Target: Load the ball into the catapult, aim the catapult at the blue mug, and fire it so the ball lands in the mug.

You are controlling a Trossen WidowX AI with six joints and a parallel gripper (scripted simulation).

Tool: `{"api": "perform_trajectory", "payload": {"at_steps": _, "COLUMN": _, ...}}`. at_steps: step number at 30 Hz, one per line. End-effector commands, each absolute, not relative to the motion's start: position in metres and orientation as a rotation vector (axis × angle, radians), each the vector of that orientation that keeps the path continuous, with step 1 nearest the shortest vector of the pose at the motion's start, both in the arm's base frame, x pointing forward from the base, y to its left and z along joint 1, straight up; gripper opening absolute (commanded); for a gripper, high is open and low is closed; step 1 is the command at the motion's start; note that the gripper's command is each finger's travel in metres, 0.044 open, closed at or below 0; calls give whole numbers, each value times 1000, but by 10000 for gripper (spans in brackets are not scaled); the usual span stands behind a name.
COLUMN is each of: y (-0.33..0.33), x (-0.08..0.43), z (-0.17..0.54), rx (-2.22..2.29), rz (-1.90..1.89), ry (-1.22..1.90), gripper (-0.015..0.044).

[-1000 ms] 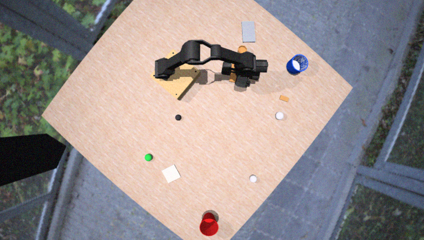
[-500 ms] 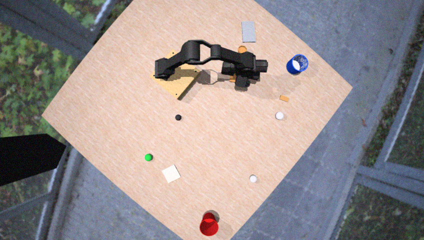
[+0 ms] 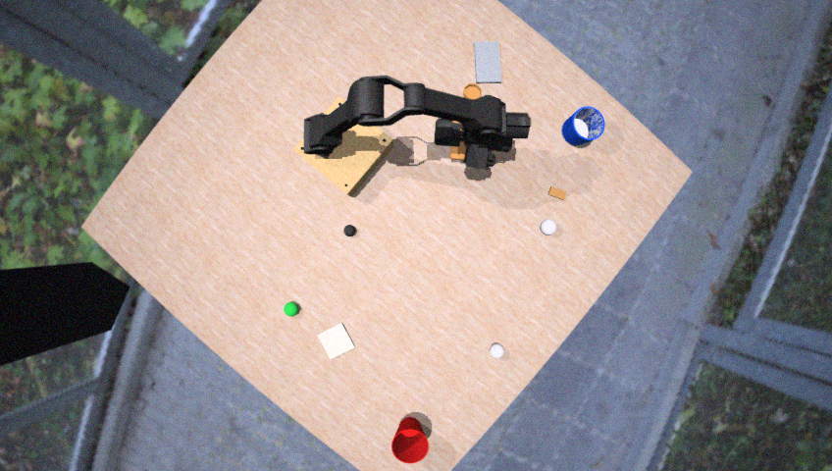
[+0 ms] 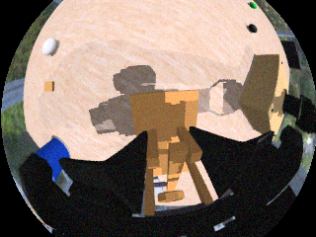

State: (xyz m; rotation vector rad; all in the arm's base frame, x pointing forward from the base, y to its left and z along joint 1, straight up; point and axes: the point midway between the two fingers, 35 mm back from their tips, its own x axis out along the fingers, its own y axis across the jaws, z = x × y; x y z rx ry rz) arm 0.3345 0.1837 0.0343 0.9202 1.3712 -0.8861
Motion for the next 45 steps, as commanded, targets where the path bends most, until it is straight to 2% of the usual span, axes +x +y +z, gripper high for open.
{"api": "perform_trajectory", "payload": {"at_steps": 1, "y": 186, "x": 338, "z": 41, "rx": 847, "rz": -786, "ry": 1396, "gripper": 0}}
{"api": "perform_trajectory", "payload": {"at_steps": 21, "y": 197, "x": 353, "z": 40, "rx": 307, "rz": -258, "ry": 1523, "gripper": 0}}
{"api": "perform_trajectory", "payload": {"at_steps": 45, "y": 204, "x": 358, "z": 19, "rx": 289, "rz": -239, "ry": 1525, "gripper": 0}}
